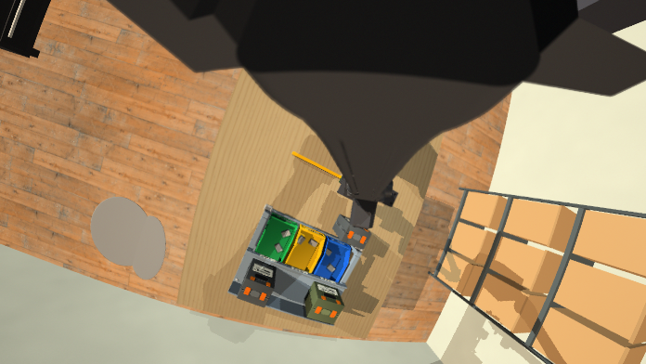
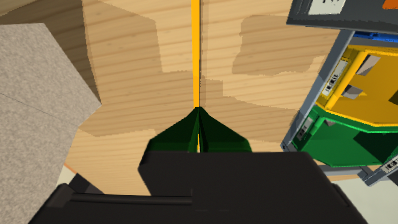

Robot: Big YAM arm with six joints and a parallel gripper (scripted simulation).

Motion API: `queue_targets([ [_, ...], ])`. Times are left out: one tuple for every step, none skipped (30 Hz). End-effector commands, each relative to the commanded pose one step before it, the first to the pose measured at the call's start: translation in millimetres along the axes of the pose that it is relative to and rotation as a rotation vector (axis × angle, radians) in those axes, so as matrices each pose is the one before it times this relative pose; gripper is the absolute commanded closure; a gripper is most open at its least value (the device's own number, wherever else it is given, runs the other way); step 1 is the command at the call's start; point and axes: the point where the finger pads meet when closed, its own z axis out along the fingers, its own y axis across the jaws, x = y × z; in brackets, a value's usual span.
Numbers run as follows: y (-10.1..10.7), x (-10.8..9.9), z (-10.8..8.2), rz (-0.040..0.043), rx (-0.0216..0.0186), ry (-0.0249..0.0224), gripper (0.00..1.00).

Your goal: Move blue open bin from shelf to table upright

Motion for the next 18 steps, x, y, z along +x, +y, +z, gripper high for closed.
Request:
queue_targets([
  [2.44,-3.51,-10.05,-0.00229,0.00748,-0.00529,1.0],
  [0.01,-0.01,-1.41,0.00001,-0.00001,-0.00002,1.0],
  [0.02,0.0,-1.54,0.00001,-0.00001,-0.00002,1.0],
  [0.01,-0.01,-1.67,0.00002,-0.00001,-0.00003,1.0],
  [0.01,-0.01,-1.79,0.00002,-0.00001,-0.00003,1.0],
  [0.02,0.0,-1.89,0.00002,-0.00001,-0.00002,1.0],
  [0.0,-0.01,-1.99,0.00002,-0.00001,-0.00003,1.0],
  [0.02,0.0,-2.06,0.00002,-0.00001,-0.00002,1.0],
  [0.01,-0.01,-2.13,0.00002,-0.00001,-0.00003,1.0],
  [0.0,0.0,0.0,0.0,0.0,0.0,1.0],
  [0.0,0.0,0.0,0.0,0.0,0.0,1.0],
  [0.0,0.03,-2.18,0.00002,0.00007,0.00017,1.0],
  [0.02,-0.03,-2.21,0.00002,-0.00008,-0.00019,1.0],
  [0.01,-0.02,-2.22,0.00002,-0.00005,-0.00013,1.0],
  [0.02,0.0,-2.22,0.00002,-0.00001,-0.00003,1.0],
  [0.0,-0.01,-2.2,0.00002,0.0,-0.00001,1.0],
  [0.02,0.0,-2.16,0.00002,0.0,0.00001,1.0],
  [0.0,0.0,-2.11,0.00002,0.0,0.0,1.0],
])
